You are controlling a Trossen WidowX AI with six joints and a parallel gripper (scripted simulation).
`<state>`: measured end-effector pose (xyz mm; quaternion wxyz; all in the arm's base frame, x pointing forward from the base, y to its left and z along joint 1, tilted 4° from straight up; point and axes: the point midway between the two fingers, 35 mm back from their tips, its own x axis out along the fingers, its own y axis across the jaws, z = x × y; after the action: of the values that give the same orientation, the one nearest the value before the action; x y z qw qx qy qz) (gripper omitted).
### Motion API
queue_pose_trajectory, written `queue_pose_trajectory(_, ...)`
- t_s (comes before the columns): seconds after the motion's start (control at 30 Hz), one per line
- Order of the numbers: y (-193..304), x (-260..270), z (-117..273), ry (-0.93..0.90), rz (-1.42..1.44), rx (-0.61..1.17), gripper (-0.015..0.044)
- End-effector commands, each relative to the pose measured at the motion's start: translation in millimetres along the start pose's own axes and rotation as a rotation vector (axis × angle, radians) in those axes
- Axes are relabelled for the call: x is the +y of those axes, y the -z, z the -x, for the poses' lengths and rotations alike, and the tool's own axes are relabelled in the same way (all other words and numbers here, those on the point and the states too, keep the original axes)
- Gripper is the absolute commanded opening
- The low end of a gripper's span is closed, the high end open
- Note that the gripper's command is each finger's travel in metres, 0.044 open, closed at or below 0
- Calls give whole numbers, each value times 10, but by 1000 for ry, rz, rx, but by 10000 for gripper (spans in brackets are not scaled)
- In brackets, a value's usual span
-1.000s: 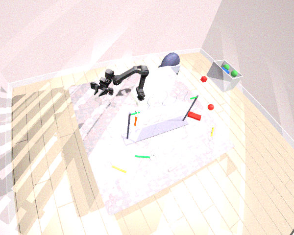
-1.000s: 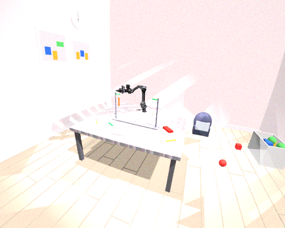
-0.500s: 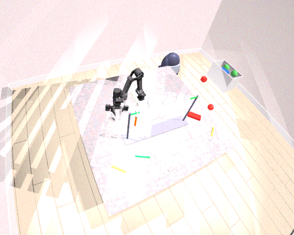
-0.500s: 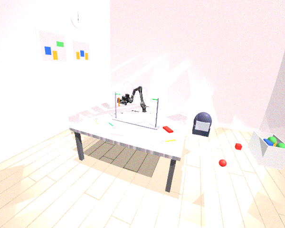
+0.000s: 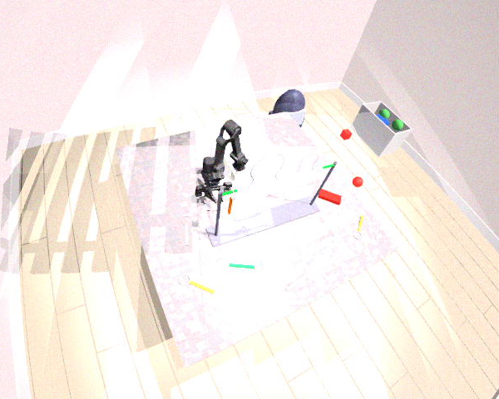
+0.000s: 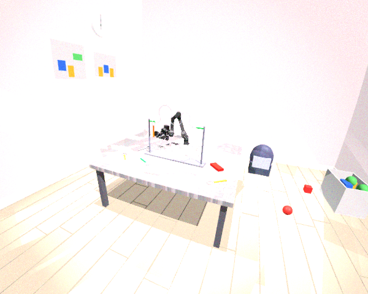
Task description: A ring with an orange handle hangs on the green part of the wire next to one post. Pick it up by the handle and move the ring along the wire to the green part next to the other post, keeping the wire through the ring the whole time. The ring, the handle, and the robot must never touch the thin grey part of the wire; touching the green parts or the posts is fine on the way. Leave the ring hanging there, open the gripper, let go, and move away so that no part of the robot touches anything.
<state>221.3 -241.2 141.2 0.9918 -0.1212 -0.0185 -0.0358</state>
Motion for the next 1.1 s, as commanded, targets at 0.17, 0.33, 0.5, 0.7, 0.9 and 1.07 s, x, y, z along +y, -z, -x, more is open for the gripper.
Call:
queue_pose_trajectory(0.17,-294,-25,-331,-5,-112,-10,160)
queue_pose_trajectory(0.33,-490,-26,-493,-2,-173,-14,160)
queue_pose_trajectory(0.5,-492,-8,-486,-2,-173,-14,160)
queue_pose_trajectory(0.7,-495,-9,-520,-2,-173,-15,160)
queue_pose_trajectory(0.9,-499,-20,-609,-2,-173,-16,160)
queue_pose_trajectory(1.07,-502,-27,-685,-2,-173,-17,160)
